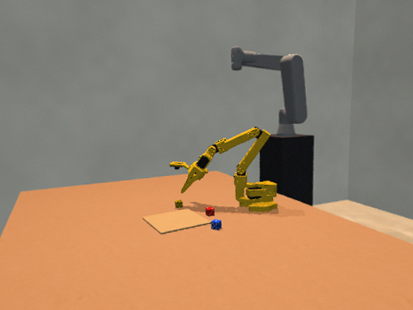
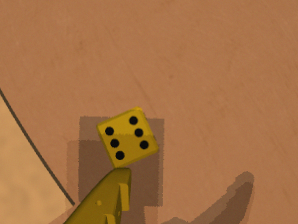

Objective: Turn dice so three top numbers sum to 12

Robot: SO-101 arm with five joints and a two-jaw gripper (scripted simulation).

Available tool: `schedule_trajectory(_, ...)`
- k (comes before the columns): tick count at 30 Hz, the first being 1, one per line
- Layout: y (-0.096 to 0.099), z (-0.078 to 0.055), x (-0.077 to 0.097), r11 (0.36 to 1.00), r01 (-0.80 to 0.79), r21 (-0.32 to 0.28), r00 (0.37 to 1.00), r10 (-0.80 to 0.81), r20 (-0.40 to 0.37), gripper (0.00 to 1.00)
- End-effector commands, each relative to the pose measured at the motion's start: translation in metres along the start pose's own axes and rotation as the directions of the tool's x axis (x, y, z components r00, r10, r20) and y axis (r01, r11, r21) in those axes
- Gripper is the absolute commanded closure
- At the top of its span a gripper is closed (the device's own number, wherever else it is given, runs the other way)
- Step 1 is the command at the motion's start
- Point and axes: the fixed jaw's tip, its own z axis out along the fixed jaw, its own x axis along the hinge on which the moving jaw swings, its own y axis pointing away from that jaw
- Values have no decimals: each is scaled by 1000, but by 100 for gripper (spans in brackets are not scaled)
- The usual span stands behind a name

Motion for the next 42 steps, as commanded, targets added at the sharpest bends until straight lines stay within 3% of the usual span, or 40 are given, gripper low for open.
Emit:
schedule_trajectory(1, 5, -4, 1, 999, 44, -16, 998, -44, -40, 69)
schedule_trajectory(8, 7, -4, 7, 998, 62, -23, 995, -63, -79, 72)
schedule_trajectory(42, 9, -7, -1, 997, 78, -29, 996, -80, -50, 72)
